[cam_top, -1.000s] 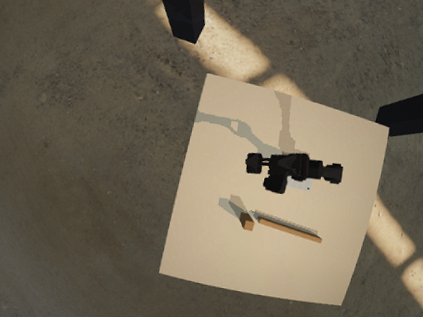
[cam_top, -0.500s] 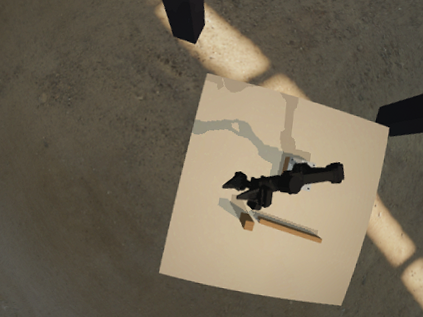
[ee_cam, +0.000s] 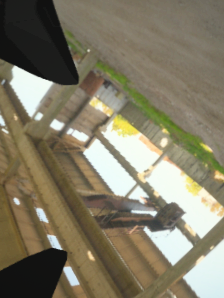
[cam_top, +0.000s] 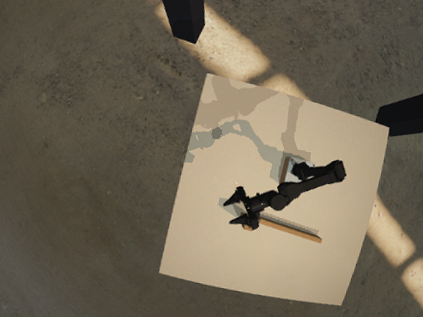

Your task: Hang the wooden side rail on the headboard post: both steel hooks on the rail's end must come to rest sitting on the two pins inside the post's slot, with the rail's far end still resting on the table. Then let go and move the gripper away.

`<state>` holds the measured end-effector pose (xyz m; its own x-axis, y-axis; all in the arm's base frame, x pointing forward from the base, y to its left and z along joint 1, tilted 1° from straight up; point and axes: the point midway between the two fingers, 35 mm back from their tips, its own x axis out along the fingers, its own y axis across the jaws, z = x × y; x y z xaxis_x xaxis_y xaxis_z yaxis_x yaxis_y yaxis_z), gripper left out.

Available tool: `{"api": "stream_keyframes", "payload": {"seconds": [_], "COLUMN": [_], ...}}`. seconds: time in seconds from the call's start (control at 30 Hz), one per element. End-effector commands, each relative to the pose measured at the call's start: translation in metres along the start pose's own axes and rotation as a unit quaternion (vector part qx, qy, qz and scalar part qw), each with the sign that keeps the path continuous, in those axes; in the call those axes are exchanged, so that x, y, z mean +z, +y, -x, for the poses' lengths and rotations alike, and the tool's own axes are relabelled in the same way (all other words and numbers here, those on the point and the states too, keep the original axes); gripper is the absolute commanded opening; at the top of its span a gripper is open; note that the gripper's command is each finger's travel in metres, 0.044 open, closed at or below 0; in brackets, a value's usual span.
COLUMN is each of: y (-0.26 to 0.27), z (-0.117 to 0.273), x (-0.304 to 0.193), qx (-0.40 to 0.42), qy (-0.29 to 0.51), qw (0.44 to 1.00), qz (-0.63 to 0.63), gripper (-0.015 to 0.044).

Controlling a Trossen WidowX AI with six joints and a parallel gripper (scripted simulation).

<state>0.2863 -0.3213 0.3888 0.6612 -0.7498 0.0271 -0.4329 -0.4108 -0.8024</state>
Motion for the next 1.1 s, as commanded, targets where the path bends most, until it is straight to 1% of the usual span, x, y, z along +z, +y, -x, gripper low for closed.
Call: {"api": "stream_keyframes", "payload": {"seconds": [0.0, 0.23, 0.47, 0.63, 0.83, 1.0, 1.07], "y": [0.013, 0.04, 0.068, 0.09, 0.118, 0.142, 0.145], "z": [0.006, 0.023, 0.054, 0.084, 0.126, 0.163, 0.168], "x": [0.039, 0.114, 0.182, 0.225, 0.269, 0.297, 0.3], "qx": [0.02, 0.047, 0.056, 0.052, 0.037, 0.018, 0.015], "qy": [-0.051, -0.154, -0.258, -0.33, -0.413, -0.474, -0.482], "qw": [0.997, 0.978, 0.936, 0.893, 0.827, 0.762, 0.752], "qz": [0.046, 0.137, 0.232, 0.3, 0.38, 0.441, 0.449], "gripper": [0.044, 0.044, 0.044, 0.044, 0.044, 0.044, 0.044]}}
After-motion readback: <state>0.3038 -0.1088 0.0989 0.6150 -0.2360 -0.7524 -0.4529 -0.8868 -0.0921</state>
